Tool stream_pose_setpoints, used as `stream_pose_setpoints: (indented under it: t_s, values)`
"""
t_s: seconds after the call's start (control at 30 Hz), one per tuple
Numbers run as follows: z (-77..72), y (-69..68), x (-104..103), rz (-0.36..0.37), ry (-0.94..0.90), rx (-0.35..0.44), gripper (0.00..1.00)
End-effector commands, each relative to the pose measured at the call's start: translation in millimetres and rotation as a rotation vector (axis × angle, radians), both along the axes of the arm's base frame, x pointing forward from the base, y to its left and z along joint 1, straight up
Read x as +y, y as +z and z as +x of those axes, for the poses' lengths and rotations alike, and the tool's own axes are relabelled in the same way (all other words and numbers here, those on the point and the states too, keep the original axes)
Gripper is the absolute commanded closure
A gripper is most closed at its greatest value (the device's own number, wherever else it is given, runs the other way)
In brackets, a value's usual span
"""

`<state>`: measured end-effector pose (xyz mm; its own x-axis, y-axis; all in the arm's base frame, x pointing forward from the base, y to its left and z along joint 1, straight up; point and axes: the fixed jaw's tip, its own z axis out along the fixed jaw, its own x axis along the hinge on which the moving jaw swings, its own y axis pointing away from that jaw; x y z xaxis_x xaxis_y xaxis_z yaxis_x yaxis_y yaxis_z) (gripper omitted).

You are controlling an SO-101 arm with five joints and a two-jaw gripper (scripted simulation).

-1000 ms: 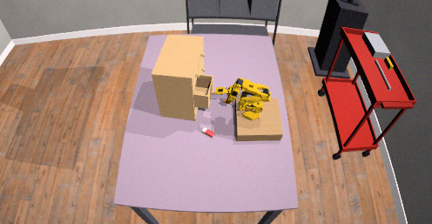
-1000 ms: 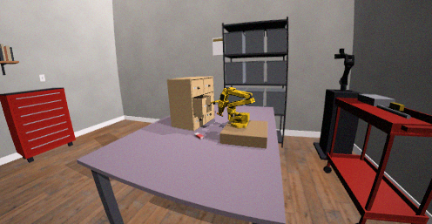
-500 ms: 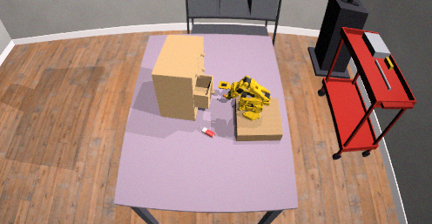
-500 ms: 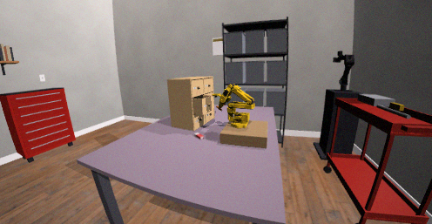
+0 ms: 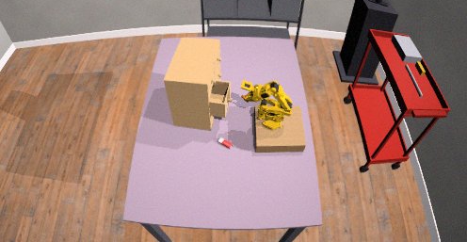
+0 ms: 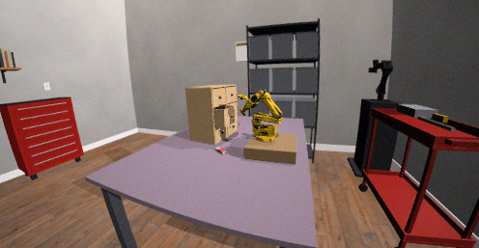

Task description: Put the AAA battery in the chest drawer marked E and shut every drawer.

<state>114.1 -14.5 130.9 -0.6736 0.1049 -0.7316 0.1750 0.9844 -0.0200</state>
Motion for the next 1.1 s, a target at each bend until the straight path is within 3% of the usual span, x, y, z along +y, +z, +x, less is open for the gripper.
stream_pose_setpoints:
  t_s: [0.0,0.17,0.57,0.73,1.07]
  values:
    - [-2.4,17.8,2,-0.013,0.005,-0.106,1.0]
    - [-2.4,17.8,2,-0.013,0.005,-0.106,1.0]
    - [-6.6,67.5,2,-0.056,-0.001,-0.374,1.0]
    - [-6.6,67.5,2,-0.056,-0.001,-0.374,1.0]
    - [14.1,67.7,-1,-0.056,0.002,-0.394,1.0]
